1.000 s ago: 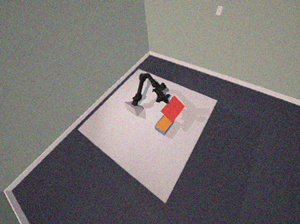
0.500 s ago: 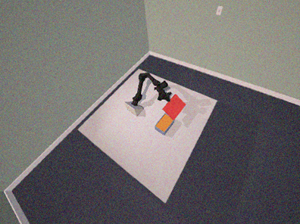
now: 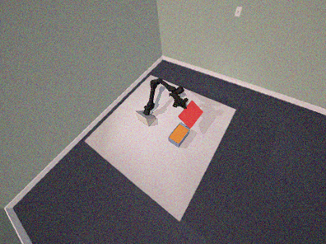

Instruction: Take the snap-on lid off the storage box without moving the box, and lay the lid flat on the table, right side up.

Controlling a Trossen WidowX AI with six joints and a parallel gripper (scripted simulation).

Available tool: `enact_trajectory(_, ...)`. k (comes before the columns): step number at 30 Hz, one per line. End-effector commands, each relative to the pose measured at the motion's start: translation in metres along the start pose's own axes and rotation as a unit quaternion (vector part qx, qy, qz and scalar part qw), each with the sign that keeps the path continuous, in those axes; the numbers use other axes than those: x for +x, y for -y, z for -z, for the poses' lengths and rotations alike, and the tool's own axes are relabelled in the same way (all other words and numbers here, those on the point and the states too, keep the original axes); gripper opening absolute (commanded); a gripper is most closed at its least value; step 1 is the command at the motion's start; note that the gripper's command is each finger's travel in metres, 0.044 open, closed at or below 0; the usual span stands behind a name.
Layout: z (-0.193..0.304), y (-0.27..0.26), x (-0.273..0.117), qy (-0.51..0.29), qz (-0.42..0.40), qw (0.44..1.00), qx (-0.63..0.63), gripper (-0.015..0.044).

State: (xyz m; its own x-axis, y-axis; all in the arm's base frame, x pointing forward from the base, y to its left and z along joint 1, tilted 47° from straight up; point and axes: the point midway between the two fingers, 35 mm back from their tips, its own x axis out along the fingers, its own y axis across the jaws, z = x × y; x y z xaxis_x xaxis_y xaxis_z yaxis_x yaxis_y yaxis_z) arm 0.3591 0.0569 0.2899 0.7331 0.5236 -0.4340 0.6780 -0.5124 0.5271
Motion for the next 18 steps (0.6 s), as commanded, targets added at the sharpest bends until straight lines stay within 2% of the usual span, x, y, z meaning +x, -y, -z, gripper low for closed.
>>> enact_trajectory(1,0.010,-0.005,-0.003,0.000,-0.009,1.000,-0.003,0.0000)
enact_trajectory(18,0.044,-0.003,-0.006,-0.001,-0.010,1.000,-0.003,0.0000)
